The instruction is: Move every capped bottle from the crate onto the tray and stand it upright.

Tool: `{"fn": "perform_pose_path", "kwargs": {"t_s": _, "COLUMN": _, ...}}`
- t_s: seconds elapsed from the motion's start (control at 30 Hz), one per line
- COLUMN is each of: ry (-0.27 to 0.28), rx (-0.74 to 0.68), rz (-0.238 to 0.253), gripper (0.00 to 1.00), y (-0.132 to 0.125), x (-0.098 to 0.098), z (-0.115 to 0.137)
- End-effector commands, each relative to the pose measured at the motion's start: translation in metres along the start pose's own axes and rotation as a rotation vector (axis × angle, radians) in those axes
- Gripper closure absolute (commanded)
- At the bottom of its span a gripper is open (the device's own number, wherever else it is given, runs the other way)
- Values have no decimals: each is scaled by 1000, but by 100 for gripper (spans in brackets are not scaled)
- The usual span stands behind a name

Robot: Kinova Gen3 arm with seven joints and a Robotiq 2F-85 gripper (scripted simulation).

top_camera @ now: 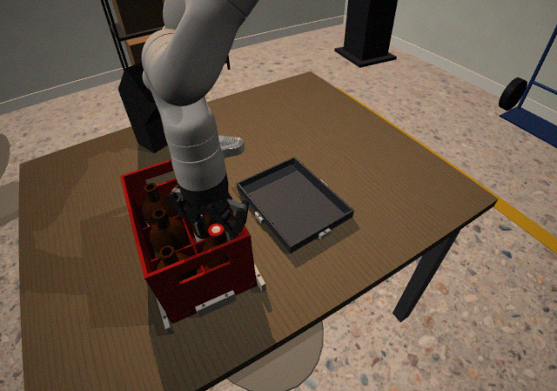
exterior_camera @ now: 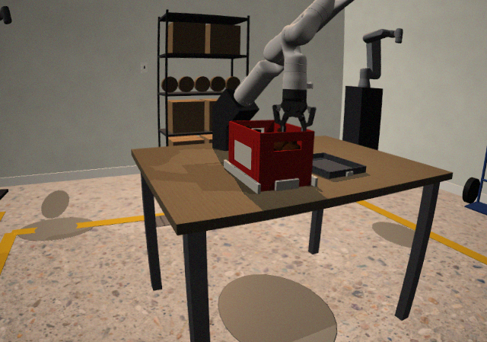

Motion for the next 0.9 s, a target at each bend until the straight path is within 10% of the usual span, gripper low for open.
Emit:
{"fn": "perform_pose_path", "kwargs": {"t_s": 0.0, "ry": 1, "rx": 6, "rz": 1, "gripper": 40, "y": 0, "x": -2, "z": 2}}
{"fn": "perform_pose_path", "kwargs": {"t_s": 0.2, "ry": 1, "rx": 6, "rz": 1, "gripper": 40, "y": 0, "x": -2, "z": 2}}
{"fn": "perform_pose_path", "kwargs": {"t_s": 0.23, "ry": -1, "rx": 0, "rz": 0, "gripper": 100, "y": 0, "x": 0, "z": 0}}
{"fn": "perform_pose_path", "kwargs": {"t_s": 0.87, "ry": -1, "rx": 0, "rz": -1, "gripper": 100, "y": 0, "x": 0, "z": 0}}
Point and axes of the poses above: the point where the finger pads meet when closed, its own x axis back along the fingers, its own y axis across the jaws, z = x × y, the point moved 10 cm from there along x, back along the fingers, and after that the axes turned 4 degrees about x, right-handed, at the moved point
